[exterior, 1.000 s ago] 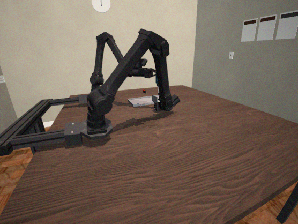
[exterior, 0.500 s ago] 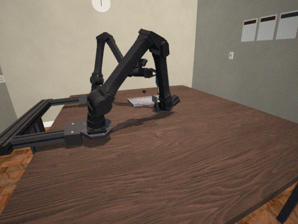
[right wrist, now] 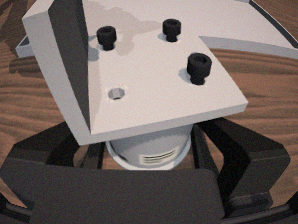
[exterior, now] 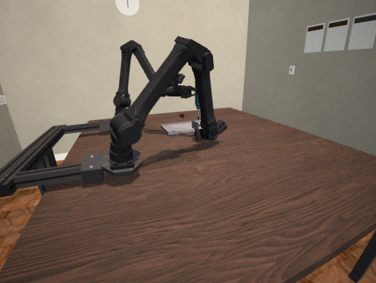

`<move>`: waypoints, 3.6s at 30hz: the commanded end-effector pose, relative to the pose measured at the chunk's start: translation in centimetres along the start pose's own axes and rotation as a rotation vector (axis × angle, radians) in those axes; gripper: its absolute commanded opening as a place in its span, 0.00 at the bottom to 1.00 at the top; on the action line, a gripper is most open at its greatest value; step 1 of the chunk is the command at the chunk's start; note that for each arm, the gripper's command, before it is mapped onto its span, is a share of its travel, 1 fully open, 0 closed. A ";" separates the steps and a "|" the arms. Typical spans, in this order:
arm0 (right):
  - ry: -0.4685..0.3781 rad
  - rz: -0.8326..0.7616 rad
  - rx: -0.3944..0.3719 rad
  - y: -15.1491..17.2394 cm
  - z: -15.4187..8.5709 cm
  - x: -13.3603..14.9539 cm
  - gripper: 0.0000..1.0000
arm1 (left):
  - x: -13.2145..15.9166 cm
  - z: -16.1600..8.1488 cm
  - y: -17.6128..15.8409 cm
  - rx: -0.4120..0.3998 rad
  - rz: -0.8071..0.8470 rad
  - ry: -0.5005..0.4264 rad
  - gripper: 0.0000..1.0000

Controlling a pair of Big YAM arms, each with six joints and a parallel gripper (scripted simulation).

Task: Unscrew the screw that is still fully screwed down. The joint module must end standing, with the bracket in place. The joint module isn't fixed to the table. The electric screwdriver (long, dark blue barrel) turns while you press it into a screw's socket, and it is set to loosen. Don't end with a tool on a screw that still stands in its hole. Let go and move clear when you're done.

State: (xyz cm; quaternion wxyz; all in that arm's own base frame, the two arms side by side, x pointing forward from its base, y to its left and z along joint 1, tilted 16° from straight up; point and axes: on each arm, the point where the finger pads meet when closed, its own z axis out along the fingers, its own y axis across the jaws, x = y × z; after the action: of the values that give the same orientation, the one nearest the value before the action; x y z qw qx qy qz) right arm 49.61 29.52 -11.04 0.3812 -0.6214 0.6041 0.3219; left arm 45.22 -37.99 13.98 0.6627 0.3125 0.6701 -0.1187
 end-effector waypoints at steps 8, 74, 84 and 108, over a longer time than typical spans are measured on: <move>-0.010 -0.023 0.014 -1.1 0.0 -0.9 0.59 | -5.2 -0.1 0.1 -0.010 -0.026 -0.115 0.42; -0.010 -0.023 0.014 -1.1 0.0 -0.9 0.59 | -4.6 -5.6 0.1 -0.008 -0.027 -0.107 0.42; -0.010 -0.023 0.014 -1.1 0.0 -0.9 0.59 | -4.5 -6.0 0.0 -0.008 -0.027 -0.105 0.42; -0.010 -0.023 0.014 -1.1 0.0 -0.9 0.59 | -3.7 -6.7 -0.1 -0.004 -0.026 -0.091 0.42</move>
State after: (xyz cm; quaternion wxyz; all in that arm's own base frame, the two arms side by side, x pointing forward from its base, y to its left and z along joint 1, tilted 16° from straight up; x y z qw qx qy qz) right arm 49.61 29.52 -11.04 0.3812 -0.6214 0.6041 0.3219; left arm 39.65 -34.06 14.80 0.6637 0.3121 0.6692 -0.1194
